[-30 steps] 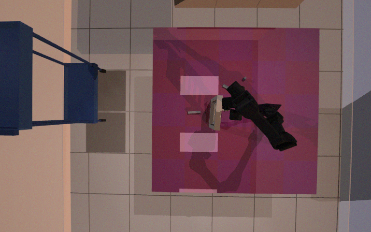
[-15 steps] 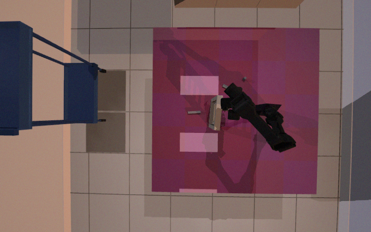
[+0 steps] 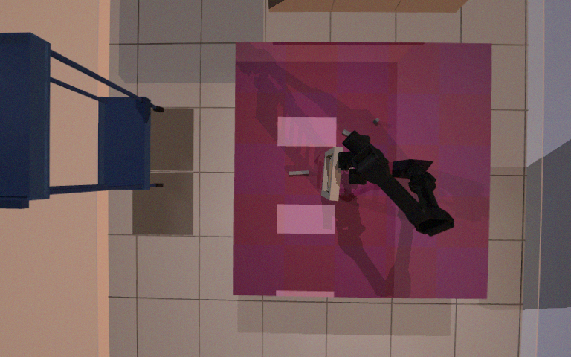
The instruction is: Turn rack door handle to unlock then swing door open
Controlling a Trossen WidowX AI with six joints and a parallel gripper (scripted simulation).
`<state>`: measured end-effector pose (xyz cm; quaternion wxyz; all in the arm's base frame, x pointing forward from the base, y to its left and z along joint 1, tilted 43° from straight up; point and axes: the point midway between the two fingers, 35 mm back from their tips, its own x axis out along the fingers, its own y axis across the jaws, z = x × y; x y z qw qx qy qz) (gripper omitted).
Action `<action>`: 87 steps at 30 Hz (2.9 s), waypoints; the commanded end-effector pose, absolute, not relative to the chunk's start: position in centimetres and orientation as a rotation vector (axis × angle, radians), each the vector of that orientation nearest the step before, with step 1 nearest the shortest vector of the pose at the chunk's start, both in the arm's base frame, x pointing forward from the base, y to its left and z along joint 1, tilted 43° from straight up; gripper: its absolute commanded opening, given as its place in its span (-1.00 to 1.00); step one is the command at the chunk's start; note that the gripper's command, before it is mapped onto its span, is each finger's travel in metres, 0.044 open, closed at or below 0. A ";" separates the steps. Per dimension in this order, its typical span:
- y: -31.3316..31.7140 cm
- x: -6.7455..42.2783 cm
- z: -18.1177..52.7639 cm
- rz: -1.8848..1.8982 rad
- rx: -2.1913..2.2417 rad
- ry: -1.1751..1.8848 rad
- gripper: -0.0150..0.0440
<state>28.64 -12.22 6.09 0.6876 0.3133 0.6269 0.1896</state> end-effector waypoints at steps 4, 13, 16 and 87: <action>-11.6 28.7 5.5 0.423 0.707 1.398 0.52; -11.6 28.7 5.5 0.423 0.707 1.398 -0.15; -11.6 28.7 5.5 0.423 0.707 1.398 -0.22; -11.6 28.7 5.5 -1.168 2.158 1.487 0.52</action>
